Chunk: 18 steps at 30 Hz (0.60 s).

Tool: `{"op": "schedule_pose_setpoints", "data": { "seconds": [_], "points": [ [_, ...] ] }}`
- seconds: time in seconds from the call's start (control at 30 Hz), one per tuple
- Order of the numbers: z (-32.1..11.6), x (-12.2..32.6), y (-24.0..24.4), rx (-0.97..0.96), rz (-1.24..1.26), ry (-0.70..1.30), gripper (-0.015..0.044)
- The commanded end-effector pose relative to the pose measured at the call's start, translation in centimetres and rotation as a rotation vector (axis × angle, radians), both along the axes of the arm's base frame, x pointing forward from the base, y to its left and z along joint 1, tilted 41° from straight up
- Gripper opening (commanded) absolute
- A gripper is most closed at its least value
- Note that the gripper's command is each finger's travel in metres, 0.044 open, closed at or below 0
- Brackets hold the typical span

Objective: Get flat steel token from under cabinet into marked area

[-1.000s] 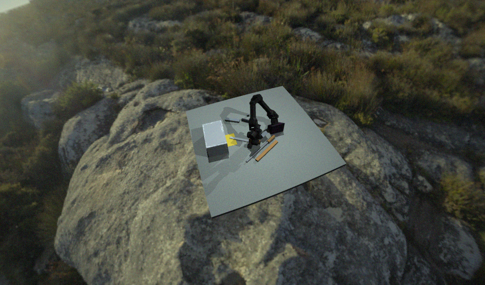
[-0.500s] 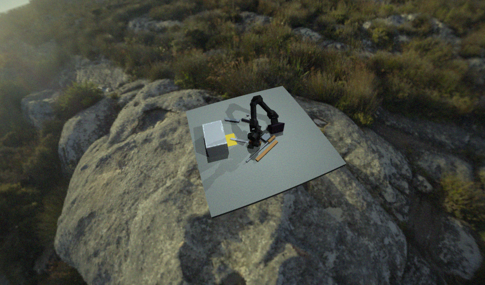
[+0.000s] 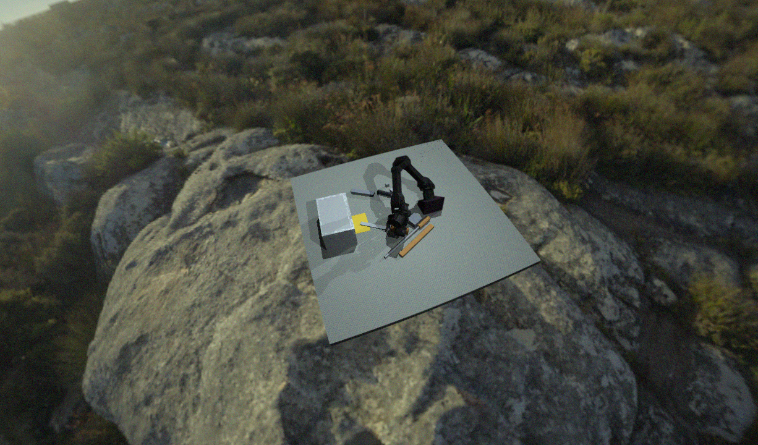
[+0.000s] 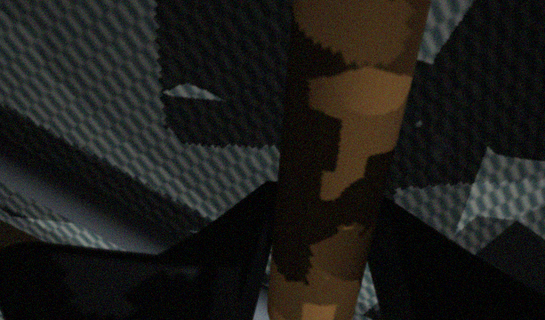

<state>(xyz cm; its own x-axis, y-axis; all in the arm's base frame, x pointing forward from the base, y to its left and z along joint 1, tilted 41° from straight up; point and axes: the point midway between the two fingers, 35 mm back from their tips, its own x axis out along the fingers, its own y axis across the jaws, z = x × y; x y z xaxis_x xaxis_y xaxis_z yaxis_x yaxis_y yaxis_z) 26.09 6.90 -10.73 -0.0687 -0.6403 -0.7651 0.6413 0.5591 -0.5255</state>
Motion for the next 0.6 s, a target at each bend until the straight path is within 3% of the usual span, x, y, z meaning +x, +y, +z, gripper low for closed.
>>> {"op": "schedule_pose_setpoints", "data": {
  "seconds": [0.0, 0.57],
  "points": [
    [-0.4, 0.2, 0.7, 0.007, 0.004, -0.001, 0.0],
    [-1.5, 0.4, 2.1, 0.008, 0.004, -0.001, 0.0]
  ]
}}
